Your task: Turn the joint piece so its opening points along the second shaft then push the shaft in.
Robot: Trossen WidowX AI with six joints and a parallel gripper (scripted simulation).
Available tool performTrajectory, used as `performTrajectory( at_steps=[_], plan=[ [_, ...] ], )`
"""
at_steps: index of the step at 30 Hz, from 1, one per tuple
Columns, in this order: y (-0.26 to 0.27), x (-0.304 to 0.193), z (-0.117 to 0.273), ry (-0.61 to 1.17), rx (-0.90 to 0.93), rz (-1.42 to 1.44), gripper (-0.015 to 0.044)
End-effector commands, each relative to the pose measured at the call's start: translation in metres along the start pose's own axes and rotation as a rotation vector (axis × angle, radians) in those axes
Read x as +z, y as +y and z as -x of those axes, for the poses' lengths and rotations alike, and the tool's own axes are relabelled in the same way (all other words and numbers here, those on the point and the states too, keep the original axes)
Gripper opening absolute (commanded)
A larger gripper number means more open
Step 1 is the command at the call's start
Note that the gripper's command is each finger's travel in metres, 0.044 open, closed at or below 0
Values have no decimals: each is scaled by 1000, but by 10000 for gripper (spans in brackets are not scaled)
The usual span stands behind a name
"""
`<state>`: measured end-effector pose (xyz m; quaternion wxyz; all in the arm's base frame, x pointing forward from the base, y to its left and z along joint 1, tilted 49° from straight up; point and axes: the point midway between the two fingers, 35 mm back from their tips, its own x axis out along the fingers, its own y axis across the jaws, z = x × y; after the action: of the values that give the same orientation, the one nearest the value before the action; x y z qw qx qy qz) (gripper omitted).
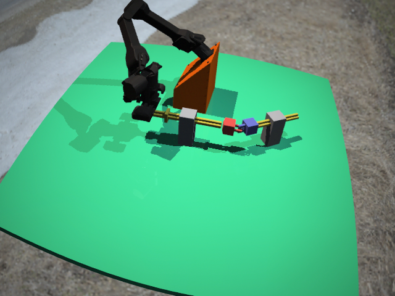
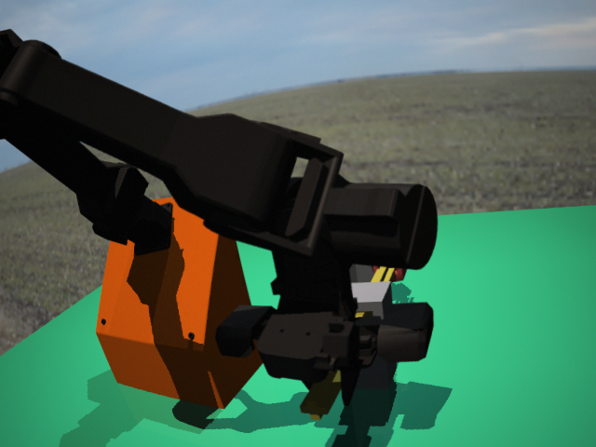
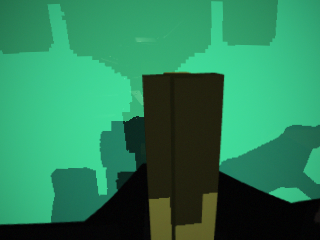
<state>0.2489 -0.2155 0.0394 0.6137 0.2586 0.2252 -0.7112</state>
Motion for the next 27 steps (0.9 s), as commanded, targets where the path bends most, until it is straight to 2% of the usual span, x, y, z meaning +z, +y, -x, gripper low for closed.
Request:
performTrajectory(
  at_steps=[1,27],
  plan=[
    [0,-10,-2,7,-1,3,0],
    [-1,-48,-1,9,-2,3,0]
  ],
)
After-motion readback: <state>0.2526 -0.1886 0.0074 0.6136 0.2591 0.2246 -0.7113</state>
